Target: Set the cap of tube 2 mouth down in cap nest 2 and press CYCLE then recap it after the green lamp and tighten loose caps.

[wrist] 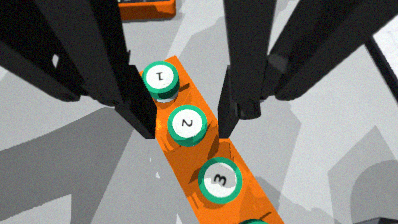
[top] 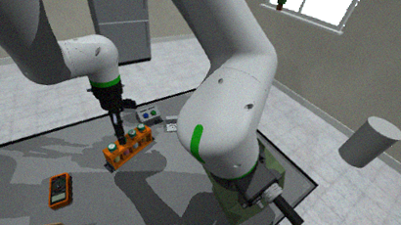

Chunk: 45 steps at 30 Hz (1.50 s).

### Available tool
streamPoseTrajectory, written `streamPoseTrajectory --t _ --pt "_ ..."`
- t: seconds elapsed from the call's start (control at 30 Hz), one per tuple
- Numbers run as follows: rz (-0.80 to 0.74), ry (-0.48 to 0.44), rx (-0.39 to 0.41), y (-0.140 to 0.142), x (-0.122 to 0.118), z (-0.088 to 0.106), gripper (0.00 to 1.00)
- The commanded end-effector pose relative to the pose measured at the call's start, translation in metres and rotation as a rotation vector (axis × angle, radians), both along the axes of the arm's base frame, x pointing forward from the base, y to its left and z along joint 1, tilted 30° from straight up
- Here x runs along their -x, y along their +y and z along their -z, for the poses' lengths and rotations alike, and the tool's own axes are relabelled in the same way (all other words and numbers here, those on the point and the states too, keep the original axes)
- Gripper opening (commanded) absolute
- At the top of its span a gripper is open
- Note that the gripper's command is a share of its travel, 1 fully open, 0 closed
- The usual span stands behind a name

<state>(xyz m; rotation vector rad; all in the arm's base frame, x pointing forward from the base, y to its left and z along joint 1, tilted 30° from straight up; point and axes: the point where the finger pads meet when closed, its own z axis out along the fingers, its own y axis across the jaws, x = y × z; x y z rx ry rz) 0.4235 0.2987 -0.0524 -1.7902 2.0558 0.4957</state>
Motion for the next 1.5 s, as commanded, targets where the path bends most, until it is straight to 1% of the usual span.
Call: streamPoseTrajectory --t 0.0,0.9,0.93,1.4,1.47 --pt "0.0 -0.001 0.0 0.001 -0.0008 0.0013 0.41" --pt "0.0 -0.001 0.0 0.0059 -0.0013 0.01 0.41" --pt "0.0 -0.001 0.0 0.0059 -0.0013 0.01 0.3" --pt "0.0 -0.001 -0.001 0.0059 -0.0013 0.01 0.3" --pt "-0.087 -0.05 0.004 0.0059 -0.0013 0.01 0.3"
